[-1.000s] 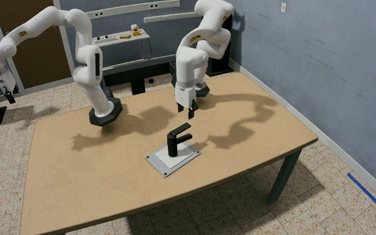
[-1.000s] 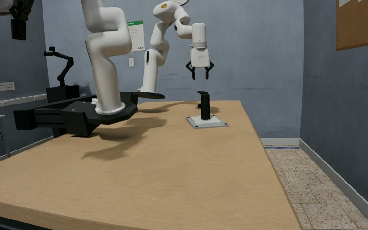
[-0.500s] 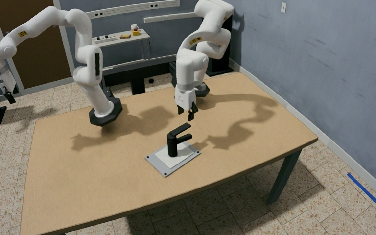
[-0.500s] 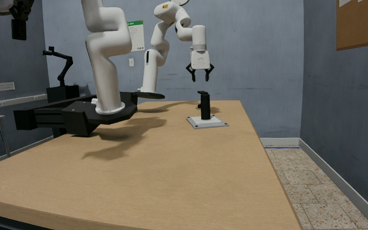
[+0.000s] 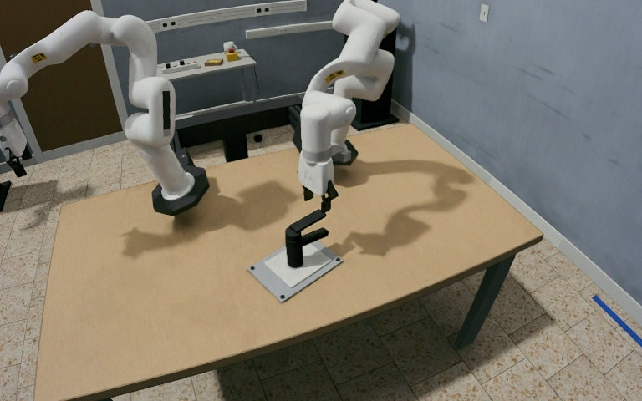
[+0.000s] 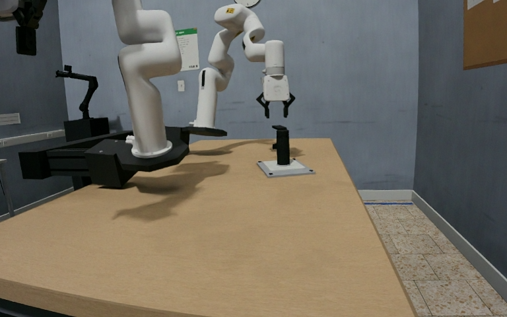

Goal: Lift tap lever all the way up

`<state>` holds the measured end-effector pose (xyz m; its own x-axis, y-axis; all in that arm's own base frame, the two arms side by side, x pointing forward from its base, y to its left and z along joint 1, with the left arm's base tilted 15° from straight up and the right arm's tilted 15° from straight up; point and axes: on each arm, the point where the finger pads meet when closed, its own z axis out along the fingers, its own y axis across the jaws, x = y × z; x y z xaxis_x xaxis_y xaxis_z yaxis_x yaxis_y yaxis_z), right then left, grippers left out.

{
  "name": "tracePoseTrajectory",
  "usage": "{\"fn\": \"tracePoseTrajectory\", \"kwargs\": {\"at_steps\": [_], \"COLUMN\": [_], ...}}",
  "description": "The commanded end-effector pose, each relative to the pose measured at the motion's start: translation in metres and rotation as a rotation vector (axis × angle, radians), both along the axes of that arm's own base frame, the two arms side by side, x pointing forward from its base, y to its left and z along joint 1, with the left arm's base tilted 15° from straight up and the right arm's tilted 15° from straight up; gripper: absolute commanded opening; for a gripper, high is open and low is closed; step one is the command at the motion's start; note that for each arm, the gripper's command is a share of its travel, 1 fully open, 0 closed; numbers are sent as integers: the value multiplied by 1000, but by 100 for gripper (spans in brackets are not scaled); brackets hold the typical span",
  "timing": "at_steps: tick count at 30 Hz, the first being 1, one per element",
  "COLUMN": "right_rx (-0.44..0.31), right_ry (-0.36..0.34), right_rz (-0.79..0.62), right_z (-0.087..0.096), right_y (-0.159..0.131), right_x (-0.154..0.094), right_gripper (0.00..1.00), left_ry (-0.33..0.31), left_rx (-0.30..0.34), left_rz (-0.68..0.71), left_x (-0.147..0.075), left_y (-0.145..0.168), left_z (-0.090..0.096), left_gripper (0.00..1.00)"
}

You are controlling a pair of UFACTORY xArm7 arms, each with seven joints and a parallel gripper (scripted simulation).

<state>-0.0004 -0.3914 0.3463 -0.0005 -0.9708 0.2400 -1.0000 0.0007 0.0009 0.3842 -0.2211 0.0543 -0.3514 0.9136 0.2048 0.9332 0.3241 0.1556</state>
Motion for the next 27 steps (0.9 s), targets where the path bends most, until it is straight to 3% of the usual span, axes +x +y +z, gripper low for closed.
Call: {"fn": "tracePoseTrajectory", "kwargs": {"at_steps": [1, 27], "right_rx": [-4, -4], "right_ry": [-1, -1], "right_rz": [0, 0], "right_z": [2, 2], "right_y": [-1, -1], "right_x": [0, 0], "right_gripper": [100, 100], "left_ry": [-4, -4], "left_rx": [-2, -2], "left_rz": [-1, -1], "left_x": [2, 3], "left_y": [0, 3], "left_z": [-6, -18], "left_gripper": [74, 74]}}
